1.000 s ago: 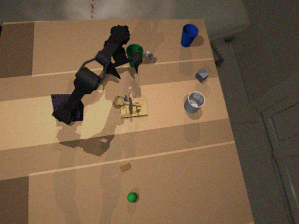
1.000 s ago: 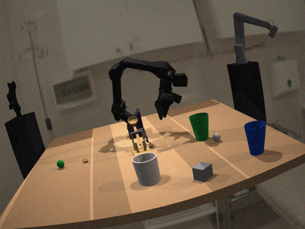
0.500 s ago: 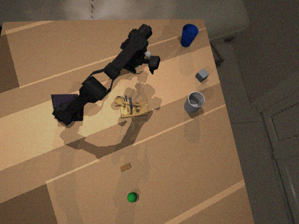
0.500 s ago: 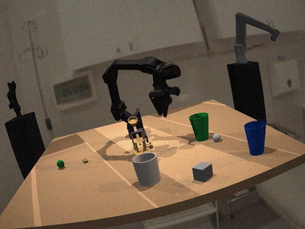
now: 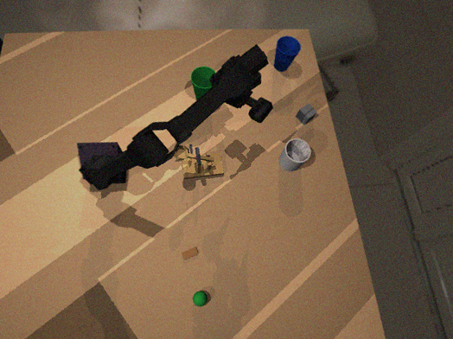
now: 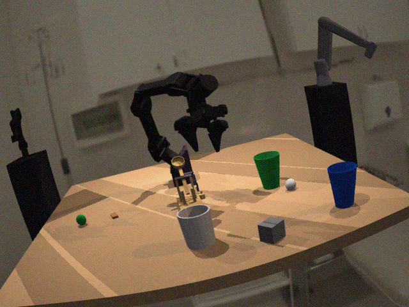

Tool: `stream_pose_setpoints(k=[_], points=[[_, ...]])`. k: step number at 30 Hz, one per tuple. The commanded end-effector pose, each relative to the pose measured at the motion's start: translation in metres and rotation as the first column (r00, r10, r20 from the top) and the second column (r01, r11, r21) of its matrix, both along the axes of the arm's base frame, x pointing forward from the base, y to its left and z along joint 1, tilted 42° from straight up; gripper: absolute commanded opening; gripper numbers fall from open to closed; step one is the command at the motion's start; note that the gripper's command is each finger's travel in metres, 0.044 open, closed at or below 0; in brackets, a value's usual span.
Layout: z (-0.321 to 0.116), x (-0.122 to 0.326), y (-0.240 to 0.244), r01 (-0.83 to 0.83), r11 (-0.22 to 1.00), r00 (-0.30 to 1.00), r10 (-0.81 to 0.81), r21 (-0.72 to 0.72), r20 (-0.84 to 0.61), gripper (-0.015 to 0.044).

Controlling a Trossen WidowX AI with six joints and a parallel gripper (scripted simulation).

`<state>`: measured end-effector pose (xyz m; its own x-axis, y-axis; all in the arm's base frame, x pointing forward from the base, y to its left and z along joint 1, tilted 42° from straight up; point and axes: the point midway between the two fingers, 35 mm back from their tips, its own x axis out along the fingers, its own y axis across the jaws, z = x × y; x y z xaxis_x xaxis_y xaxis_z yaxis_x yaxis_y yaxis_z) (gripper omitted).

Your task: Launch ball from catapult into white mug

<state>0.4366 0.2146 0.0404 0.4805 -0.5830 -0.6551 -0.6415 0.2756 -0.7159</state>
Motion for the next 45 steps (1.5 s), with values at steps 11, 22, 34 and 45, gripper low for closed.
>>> stream_pose_setpoints(k=[11, 22, 34, 45], points=[[0.084, 0.073, -0.022, 0.133, 0.944, 0.921, -0.231, 0.303, 0.313, 0.044], [0.123, 0.096, -0.038, 0.149, 0.896, 0.848, -0.333, 0.417, 0.412, 0.044], [0.118, 0.088, -0.033, 0.145, 0.899, 0.856, -0.324, 0.414, 0.404, 0.044], [0.119, 0.088, -0.035, 0.145, 0.902, 0.856, -0.321, 0.407, 0.405, 0.044]])
